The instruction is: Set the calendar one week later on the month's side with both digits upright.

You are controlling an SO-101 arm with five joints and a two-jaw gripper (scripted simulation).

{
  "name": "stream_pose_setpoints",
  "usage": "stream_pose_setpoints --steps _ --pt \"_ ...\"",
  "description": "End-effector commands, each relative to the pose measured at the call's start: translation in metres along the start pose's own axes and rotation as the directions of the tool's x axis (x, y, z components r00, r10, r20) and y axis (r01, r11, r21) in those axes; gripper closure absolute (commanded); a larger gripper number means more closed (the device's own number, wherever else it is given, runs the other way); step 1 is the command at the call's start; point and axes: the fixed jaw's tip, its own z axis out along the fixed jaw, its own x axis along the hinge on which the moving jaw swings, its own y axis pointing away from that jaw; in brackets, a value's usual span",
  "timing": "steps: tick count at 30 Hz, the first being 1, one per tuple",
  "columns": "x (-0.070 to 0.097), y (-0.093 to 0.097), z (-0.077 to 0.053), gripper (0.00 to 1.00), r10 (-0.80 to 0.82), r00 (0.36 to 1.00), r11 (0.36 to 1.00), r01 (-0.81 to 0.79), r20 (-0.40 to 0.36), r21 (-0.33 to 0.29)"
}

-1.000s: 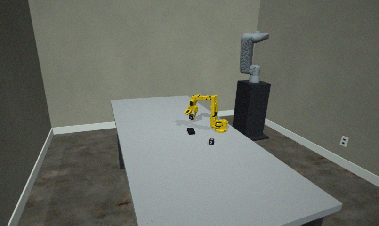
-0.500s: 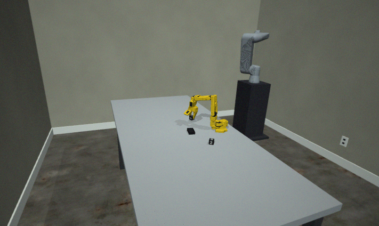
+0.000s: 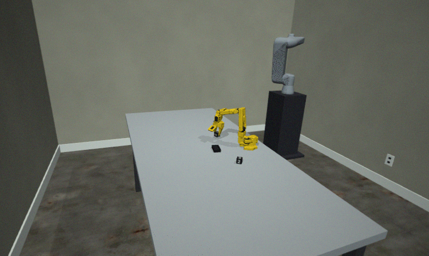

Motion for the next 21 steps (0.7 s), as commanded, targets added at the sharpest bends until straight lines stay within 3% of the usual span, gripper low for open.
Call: stream_pose_setpoints --steps 1,21 --pt "0.0003 -0.0037 -0.0027 1.0 0.0 1.0 1.0 0.0 0.007 0.029" --pt "0.0003 -0.0038 0.0041 1.0 0.0 1.0 1.0 0.0 0.007 0.029"
